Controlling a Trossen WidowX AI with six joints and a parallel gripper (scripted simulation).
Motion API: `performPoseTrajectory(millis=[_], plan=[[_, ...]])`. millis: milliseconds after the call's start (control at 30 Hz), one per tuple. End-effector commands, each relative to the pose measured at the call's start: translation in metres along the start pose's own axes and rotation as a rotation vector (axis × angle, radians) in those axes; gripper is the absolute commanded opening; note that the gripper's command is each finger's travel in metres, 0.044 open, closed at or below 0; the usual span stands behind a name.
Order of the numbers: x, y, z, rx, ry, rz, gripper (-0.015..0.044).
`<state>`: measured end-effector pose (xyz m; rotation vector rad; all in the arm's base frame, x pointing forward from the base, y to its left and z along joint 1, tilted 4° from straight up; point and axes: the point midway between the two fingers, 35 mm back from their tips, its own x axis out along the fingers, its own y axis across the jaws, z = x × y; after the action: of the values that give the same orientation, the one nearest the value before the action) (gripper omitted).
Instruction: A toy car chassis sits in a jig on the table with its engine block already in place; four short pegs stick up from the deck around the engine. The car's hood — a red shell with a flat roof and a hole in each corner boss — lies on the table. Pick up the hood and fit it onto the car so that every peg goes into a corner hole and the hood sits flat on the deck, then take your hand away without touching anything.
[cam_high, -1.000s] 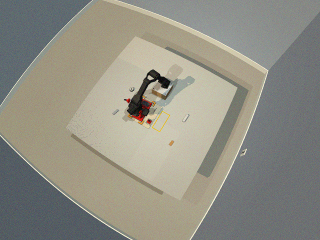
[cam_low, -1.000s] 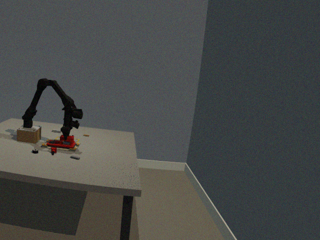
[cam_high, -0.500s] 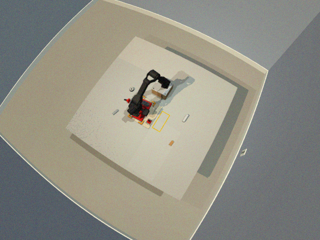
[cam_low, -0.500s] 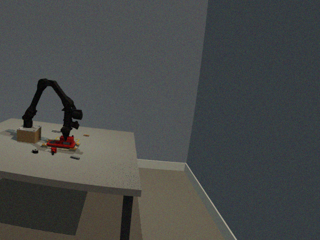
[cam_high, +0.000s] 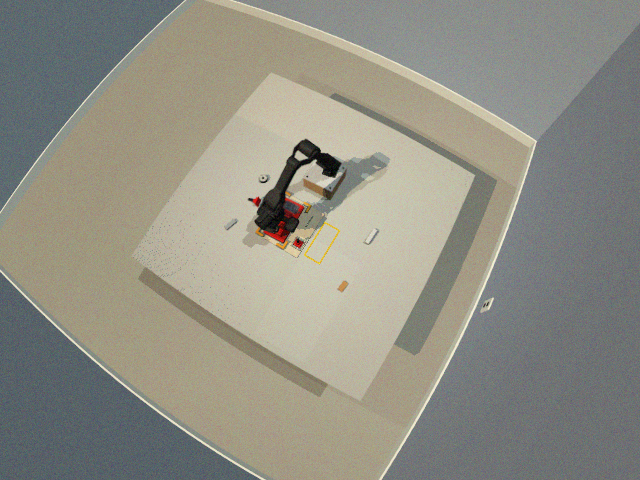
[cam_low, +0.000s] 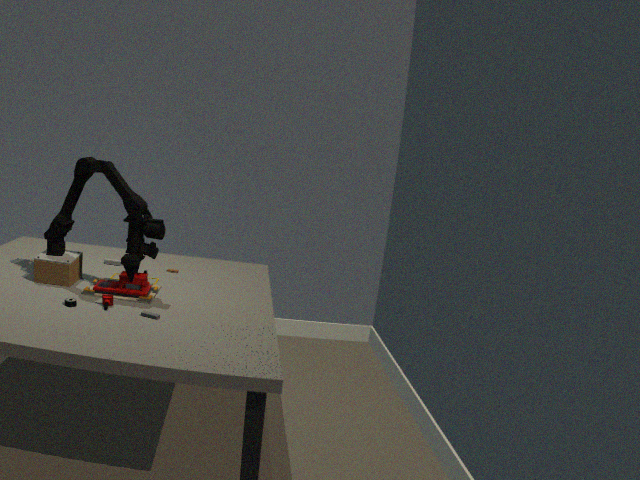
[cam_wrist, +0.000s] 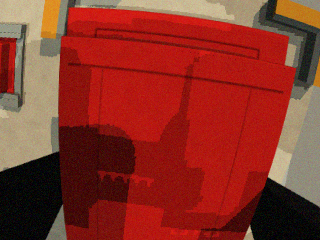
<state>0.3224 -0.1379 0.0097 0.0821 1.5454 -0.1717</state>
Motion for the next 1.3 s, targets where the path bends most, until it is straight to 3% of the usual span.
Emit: performPoseTrajectory(millis=[0, 1267], plan=[[0.0, 0.0, 0.0, -0.004, -0.002, -0.004, 0.0], [0.017, -0.001, 0.0, -0.004, -0.002, -0.004, 0.0]])
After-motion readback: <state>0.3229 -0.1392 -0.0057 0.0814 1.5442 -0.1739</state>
